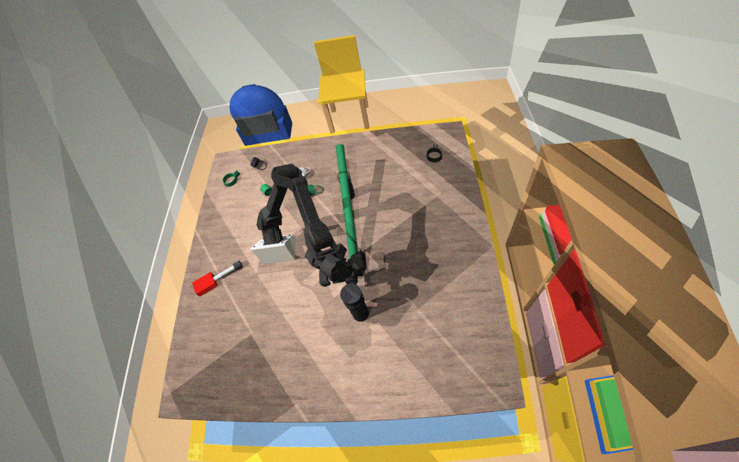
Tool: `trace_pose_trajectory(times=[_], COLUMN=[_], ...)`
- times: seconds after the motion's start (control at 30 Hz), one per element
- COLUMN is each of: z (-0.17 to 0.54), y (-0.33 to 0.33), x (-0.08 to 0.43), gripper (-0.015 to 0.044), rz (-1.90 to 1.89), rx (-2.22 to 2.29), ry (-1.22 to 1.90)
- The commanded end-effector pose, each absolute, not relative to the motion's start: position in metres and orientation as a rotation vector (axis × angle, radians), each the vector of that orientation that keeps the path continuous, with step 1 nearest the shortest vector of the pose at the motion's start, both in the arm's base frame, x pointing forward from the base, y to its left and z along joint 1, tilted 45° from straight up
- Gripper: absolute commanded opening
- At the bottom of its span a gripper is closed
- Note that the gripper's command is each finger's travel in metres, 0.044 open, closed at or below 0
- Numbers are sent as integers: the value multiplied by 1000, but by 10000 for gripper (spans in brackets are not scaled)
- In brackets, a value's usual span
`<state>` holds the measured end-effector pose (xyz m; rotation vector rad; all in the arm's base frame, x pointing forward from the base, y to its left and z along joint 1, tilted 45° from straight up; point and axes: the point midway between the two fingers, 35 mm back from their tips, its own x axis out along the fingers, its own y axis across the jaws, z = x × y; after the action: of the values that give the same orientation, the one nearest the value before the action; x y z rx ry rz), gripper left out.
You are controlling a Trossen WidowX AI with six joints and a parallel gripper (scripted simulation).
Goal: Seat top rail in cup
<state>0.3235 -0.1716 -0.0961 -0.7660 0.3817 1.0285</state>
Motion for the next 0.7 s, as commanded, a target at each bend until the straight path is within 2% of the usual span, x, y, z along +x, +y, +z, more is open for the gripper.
trace_pose_trajectory(times=[0.0,0.2,0.53,0.67], z=[-94,-71,-42,-13], y=[-172,-172,-172,-171], x=[323,323,323,322], gripper=[289,440,440,440], rz=[1029,1032,1027,933], rx=[-767,-769,-762,-482], ry=[381,375,380,541])
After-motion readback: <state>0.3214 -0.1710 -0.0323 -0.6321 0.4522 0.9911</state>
